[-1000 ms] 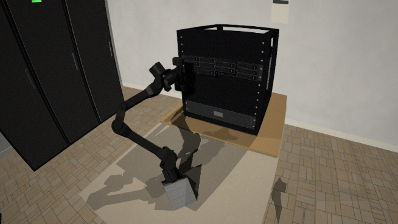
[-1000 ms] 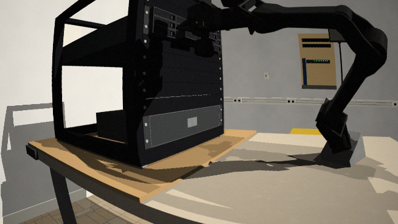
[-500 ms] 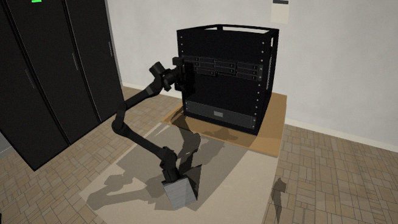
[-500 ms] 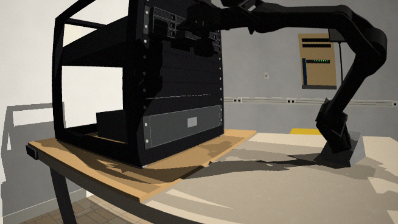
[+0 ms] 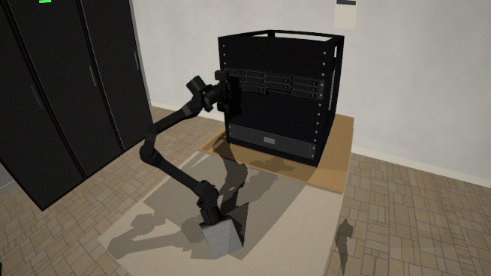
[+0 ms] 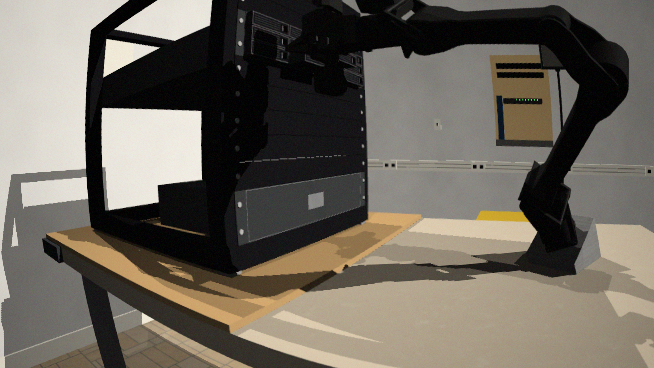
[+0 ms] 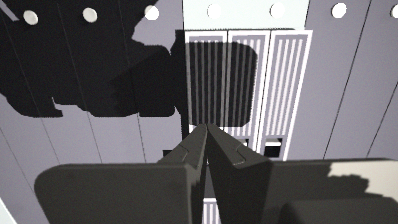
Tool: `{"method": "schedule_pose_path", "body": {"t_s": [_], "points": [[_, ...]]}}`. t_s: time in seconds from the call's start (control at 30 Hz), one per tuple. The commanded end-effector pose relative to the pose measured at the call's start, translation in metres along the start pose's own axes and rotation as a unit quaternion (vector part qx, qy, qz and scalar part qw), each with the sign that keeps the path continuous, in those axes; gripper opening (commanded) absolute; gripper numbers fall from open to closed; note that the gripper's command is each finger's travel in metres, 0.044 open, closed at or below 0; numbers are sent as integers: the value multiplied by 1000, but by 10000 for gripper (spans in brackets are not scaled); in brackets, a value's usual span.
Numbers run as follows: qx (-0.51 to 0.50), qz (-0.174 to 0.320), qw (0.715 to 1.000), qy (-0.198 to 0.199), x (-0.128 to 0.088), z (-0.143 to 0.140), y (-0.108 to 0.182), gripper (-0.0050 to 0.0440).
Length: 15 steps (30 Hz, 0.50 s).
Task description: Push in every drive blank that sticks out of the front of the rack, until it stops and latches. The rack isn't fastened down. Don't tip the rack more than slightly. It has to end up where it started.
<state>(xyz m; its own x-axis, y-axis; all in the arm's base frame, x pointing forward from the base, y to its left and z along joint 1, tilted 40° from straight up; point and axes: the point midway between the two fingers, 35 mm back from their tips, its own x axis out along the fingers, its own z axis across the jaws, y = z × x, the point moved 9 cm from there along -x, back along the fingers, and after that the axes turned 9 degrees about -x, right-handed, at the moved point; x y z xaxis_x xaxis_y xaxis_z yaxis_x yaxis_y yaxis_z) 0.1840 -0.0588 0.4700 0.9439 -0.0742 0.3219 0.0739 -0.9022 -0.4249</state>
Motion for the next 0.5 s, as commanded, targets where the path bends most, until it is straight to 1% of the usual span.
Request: {"method": "schedule_pose_path", "body": {"t_s": [0.0,0.2,0.47], "points": [[-6,-5,1000,11,-1,-7,-5,-50],[-6,-5,1000,11,8,-9,-6,-50],[-6,-5,1000,11,9,-9,-7,-50]]}}
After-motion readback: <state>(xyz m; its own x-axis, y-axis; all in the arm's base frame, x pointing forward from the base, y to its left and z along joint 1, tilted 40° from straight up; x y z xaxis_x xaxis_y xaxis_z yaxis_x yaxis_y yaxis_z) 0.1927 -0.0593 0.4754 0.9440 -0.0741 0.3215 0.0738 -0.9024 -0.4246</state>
